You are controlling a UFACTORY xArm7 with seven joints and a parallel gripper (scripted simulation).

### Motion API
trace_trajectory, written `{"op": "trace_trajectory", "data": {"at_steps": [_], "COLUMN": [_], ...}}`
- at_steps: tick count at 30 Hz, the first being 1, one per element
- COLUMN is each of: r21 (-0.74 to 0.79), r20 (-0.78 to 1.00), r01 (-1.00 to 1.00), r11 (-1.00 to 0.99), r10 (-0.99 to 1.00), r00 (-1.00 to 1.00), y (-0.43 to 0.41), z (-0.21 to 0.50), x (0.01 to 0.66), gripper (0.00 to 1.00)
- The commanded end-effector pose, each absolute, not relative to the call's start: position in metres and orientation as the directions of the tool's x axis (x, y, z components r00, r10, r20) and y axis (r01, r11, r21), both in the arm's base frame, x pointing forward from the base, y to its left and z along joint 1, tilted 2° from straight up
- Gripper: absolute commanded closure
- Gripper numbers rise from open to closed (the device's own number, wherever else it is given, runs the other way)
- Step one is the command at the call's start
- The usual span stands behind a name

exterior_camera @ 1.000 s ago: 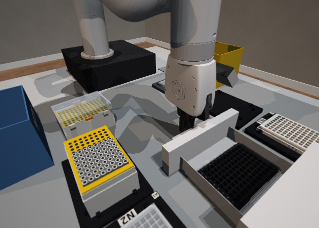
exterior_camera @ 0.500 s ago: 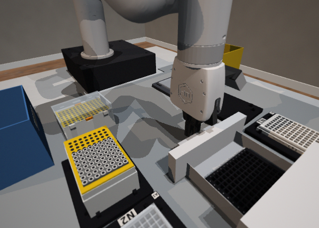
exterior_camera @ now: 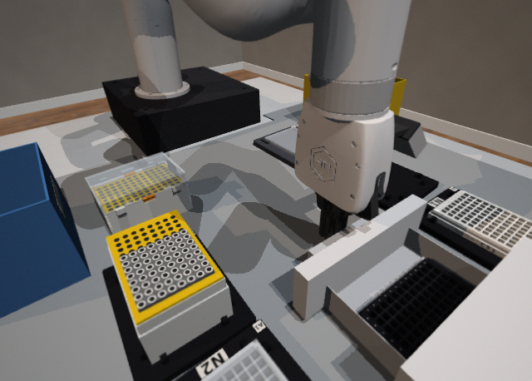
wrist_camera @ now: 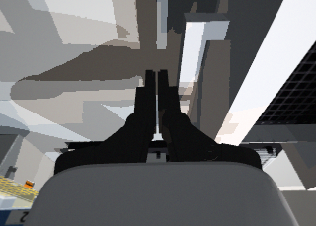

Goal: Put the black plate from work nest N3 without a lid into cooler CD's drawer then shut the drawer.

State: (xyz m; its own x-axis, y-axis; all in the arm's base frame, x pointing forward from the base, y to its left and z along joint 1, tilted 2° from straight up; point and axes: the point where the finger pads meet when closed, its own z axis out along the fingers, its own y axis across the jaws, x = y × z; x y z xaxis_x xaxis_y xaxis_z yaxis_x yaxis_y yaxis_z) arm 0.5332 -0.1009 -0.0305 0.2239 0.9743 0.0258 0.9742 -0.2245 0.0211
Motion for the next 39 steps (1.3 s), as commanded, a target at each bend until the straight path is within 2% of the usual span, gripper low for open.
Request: {"op": "trace_trajectory", "data": {"at_steps": [1, 39], "r21": [0.025, 0.025], "r20": [0.026, 0.026], "r01": [0.974, 0.974], "r11": [-0.224, -0.224], "r10": [0.974, 0.974], "r00": [0.224, 0.224], "y": [-0.102, -0.112], "z": [-0.029, -0.027], "x": [0.537, 0.584], "gripper": [1.0, 1.0]}}
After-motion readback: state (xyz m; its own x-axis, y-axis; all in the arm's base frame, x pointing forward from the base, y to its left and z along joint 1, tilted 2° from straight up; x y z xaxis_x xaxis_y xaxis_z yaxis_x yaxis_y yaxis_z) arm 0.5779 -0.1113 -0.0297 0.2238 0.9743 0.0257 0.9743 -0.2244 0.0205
